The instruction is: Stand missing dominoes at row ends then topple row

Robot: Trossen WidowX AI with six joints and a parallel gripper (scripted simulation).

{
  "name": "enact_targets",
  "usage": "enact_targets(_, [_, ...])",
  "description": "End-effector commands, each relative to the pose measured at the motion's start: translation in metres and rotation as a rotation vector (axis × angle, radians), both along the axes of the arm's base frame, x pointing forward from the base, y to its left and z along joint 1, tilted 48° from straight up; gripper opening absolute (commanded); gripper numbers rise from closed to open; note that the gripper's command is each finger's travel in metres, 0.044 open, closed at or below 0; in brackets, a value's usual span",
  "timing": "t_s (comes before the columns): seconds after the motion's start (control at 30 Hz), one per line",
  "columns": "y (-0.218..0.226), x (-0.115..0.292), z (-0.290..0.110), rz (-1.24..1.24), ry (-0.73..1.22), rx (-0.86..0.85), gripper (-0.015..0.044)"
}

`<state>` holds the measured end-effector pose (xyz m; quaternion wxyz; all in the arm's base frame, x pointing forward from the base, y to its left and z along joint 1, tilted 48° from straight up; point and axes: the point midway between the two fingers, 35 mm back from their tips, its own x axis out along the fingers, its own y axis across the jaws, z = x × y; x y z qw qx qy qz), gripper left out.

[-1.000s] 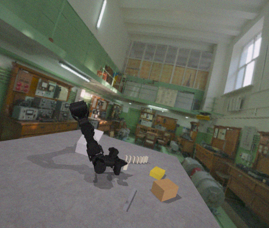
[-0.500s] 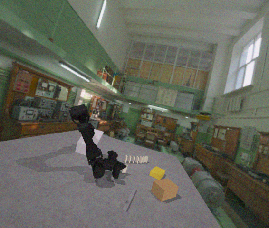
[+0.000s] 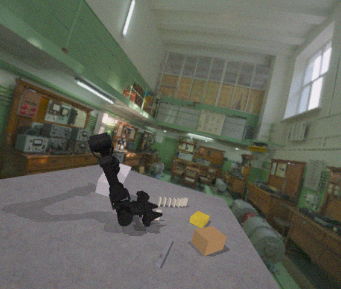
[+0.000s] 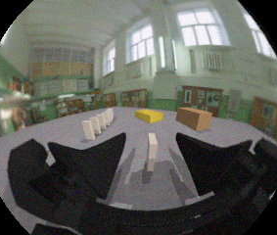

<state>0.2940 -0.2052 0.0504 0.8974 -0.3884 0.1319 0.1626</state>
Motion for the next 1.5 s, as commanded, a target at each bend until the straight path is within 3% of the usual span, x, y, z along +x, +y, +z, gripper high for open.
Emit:
enact_targets(0.0, [0.001, 0.0, 0.001, 0.005, -0.003, 0.0, 0.044])
enact_targets(0.3, [0.037, 0.006, 0.033, -0.004, 0.004, 0.008, 0.044])
enact_targets(0.4, [0.037, 0.02, 0.03, -0.076, 0.096, 0.115, 0.044])
enact_targets(0.63, [0.052, 0.063, 0.018, -0.519, 0.469, 0.5, 0.044])
enact_targets(0.83, [0.071, 0.072, 0.021, -1.024, 0.615, 0.671, 0.044])
enact_targets(0.97, [0.08, 0.057, 0.019, -1.392, 0.625, 0.659, 0.044])
enact_targets(1.13, [0.074, 0.04, 0.03, -1.809, 0.427, 0.562, 0.044])
enact_targets(1.33, [0.072, 0.036, 0.05, -2.006, 0.132, 0.52, 0.044])
enact_targets(1.47, [0.072, 0.036, 0.051, -2.015, 0.11, 0.52, 0.044])
